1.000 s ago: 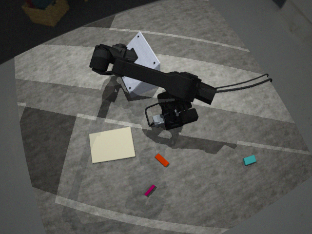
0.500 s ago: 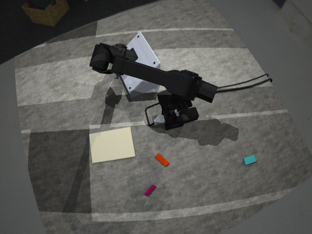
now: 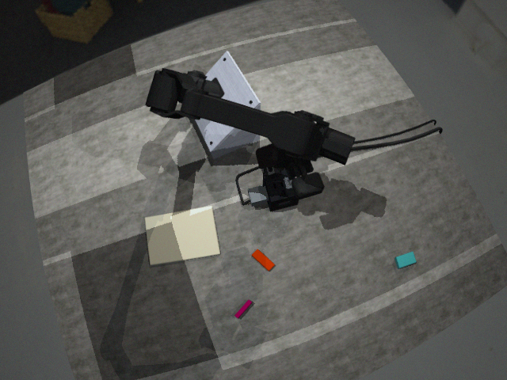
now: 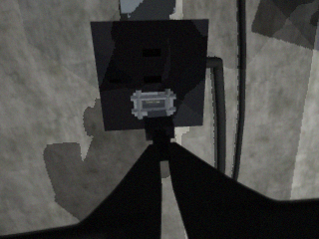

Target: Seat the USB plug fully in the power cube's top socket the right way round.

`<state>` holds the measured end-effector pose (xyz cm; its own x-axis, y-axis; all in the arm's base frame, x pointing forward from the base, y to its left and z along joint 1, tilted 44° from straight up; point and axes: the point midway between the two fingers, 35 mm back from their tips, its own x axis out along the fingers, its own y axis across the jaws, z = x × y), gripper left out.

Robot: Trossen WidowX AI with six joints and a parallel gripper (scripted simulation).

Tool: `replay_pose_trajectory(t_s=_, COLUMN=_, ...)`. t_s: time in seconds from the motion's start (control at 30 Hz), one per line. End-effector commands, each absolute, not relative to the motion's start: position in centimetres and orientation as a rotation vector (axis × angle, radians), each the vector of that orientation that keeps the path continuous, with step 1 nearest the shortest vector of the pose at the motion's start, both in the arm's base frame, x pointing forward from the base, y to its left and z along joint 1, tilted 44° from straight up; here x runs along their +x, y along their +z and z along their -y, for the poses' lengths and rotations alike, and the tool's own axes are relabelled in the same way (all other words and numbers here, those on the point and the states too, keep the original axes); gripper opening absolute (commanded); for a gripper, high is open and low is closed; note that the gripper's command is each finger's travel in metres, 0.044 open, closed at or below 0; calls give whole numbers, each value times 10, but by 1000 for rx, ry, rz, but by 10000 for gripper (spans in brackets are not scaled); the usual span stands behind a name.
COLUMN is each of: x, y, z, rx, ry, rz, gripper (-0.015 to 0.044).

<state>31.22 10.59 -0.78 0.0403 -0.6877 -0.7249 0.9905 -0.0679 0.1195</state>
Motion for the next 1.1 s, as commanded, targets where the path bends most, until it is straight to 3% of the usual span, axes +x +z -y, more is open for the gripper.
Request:
replay_pose_trajectory(t_s=0.0, x=313, y=-7, z=-107, rx=750, ry=-1486, rz=-529, gripper=0)
replay_pose_trajectory(t_s=1.07, x=312, y=-8, z=-106, rx=115, ry=-1132, rz=-1032, gripper=0)
